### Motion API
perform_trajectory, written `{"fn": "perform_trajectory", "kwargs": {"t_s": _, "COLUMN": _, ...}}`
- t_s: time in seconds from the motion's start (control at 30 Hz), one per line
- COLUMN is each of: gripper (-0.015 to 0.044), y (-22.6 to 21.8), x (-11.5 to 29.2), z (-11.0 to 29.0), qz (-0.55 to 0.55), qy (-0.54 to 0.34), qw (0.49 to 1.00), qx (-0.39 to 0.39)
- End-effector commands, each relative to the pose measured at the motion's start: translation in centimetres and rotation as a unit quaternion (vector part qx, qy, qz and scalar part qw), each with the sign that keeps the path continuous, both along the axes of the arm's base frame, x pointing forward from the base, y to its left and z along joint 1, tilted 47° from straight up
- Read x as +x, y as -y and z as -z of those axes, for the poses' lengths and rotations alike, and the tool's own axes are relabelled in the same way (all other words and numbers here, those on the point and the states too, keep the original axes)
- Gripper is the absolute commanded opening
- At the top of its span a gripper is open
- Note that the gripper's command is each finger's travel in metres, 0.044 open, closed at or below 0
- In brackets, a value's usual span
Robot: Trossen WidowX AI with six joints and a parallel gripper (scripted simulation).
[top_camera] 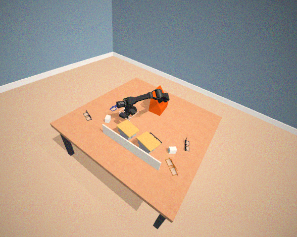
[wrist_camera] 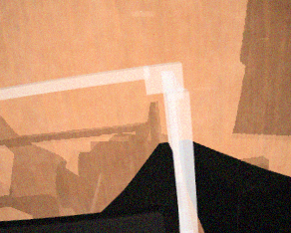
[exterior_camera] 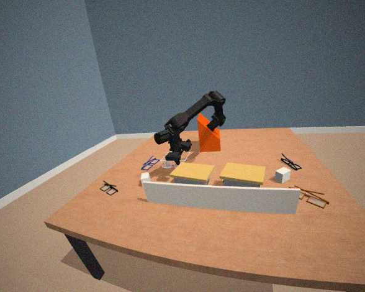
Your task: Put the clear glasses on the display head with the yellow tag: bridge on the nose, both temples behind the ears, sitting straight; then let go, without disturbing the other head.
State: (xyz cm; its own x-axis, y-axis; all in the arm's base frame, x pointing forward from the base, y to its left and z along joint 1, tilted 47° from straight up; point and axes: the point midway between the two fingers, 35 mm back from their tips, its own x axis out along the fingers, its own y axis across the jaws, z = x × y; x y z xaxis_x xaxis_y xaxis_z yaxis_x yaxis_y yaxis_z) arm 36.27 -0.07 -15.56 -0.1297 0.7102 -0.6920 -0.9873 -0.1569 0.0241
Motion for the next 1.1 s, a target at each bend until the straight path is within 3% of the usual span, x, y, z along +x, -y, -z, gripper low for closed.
{"fn": "perform_trajectory", "kwargs": {"t_s": 0.0, "gripper": 0.0000, "y": -0.1, "x": 0.0, "z": -0.1, "qz": 0.002, "qy": -0.001, "qw": 1.000, "qx": 0.002}}
{"fn": "perform_trajectory", "kwargs": {"t_s": 0.87, "gripper": 0.0000, "y": 0.6, "x": 0.0, "z": 0.7, "qz": 0.002, "qy": 0.000, "qw": 1.000, "qx": 0.002}}
{"fn": "perform_trajectory", "kwargs": {"t_s": 1.07, "gripper": 0.0000, "y": 2.3, "x": 0.5, "z": -0.7, "qz": 0.002, "qy": 0.000, "qw": 1.000, "qx": 0.001}}
